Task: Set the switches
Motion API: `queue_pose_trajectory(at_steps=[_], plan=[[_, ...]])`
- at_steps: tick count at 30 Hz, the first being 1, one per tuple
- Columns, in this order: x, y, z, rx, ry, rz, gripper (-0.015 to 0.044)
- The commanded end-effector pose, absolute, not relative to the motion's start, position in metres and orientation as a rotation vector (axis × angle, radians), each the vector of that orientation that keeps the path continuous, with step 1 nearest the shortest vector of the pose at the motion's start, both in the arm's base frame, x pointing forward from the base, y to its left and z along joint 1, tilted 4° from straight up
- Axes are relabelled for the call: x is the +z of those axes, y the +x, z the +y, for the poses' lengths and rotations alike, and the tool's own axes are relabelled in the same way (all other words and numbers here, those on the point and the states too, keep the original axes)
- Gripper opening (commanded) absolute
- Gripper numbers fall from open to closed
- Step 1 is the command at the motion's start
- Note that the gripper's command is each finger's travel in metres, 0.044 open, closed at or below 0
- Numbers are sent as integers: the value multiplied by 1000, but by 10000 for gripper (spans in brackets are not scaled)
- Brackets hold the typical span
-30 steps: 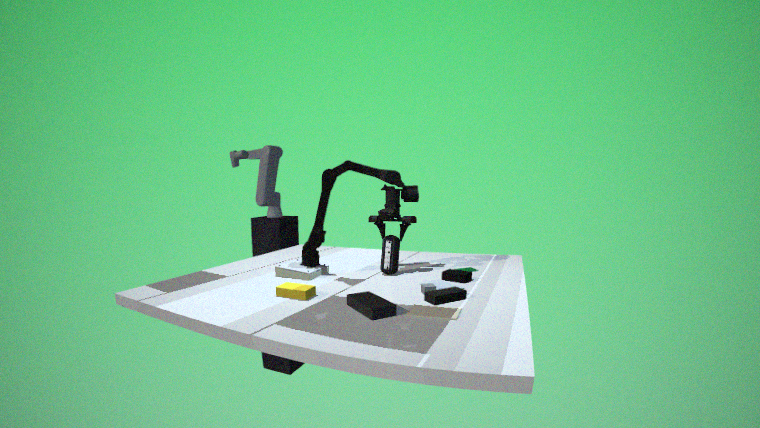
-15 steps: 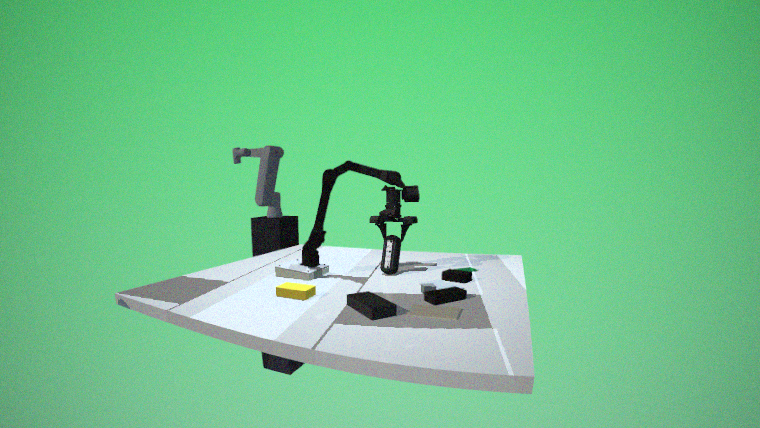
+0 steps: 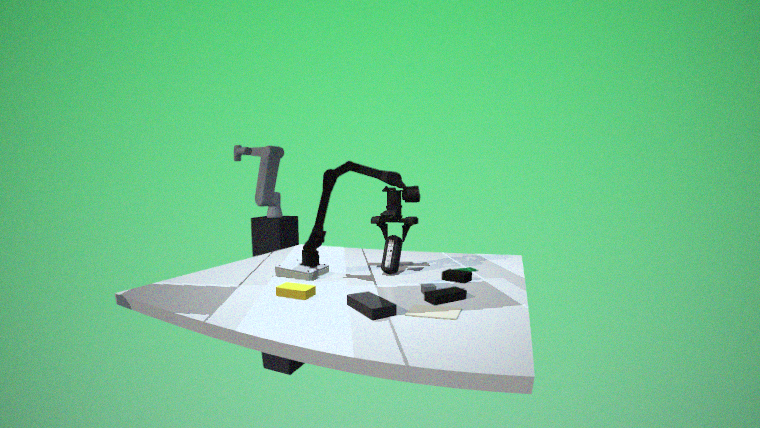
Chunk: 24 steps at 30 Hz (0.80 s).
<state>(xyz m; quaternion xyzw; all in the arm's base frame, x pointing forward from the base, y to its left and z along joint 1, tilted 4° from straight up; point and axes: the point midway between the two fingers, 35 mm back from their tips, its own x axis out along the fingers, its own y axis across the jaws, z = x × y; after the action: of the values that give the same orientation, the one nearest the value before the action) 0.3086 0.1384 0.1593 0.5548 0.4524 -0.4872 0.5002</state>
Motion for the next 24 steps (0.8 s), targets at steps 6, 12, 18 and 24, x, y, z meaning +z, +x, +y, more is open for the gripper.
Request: queue_pose_trajectory(at_steps=[6, 12, 18, 24], plan=[[152, 309, 145, -1187, 1341, 1100, 338], [151, 310, 150, -1187, 1341, 1100, 338], [149, 311, 154, -1187, 1341, 1101, 338], [147, 311, 158, -1187, 1342, 1101, 338]])
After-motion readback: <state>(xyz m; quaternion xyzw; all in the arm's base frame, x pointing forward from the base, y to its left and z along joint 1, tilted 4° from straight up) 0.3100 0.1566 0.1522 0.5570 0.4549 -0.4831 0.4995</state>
